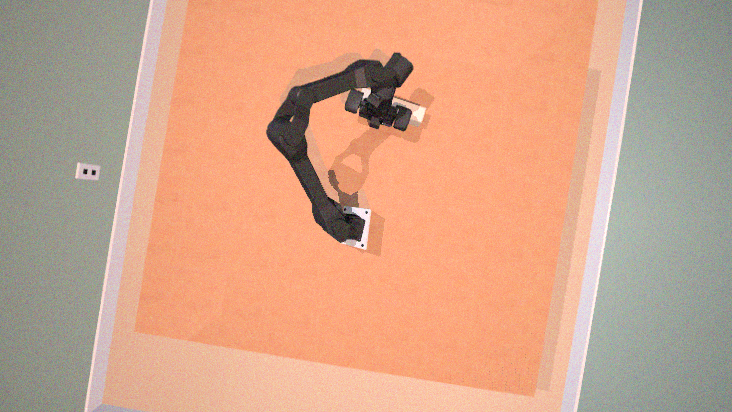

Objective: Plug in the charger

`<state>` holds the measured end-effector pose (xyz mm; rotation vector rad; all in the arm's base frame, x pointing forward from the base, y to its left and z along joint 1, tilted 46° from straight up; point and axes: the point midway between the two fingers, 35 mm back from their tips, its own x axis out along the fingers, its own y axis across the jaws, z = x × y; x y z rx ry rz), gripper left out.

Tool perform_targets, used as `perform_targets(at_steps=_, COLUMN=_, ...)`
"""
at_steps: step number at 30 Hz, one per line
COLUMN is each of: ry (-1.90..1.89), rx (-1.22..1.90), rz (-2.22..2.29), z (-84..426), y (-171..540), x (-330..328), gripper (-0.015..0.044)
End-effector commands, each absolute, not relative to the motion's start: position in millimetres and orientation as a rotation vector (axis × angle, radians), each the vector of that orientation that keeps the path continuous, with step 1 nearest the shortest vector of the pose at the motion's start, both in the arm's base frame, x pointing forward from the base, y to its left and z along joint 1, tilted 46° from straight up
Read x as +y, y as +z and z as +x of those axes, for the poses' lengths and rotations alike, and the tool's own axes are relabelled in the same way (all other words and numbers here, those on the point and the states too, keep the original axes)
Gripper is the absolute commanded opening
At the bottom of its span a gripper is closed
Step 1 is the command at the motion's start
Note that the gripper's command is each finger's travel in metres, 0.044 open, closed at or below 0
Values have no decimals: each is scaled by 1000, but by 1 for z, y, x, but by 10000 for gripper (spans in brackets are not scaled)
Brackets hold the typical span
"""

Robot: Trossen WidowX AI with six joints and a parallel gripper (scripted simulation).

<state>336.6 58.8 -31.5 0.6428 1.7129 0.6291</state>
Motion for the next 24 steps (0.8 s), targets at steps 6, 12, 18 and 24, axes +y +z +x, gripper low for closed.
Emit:
perform_targets(at_steps=6, ry=632, rx=1673, rz=628, z=347, y=-29, x=56, gripper=0)
perform_targets(at_steps=12, ry=632, rx=1673, rz=628, z=347, y=-28, x=56, gripper=0)
perform_targets(at_steps=18, ry=632, rx=1673, rz=628, z=346, y=-28, x=56, gripper=0)
perform_targets(at_steps=24, ry=632, rx=1673, rz=628, z=346, y=-28, x=57, gripper=0)
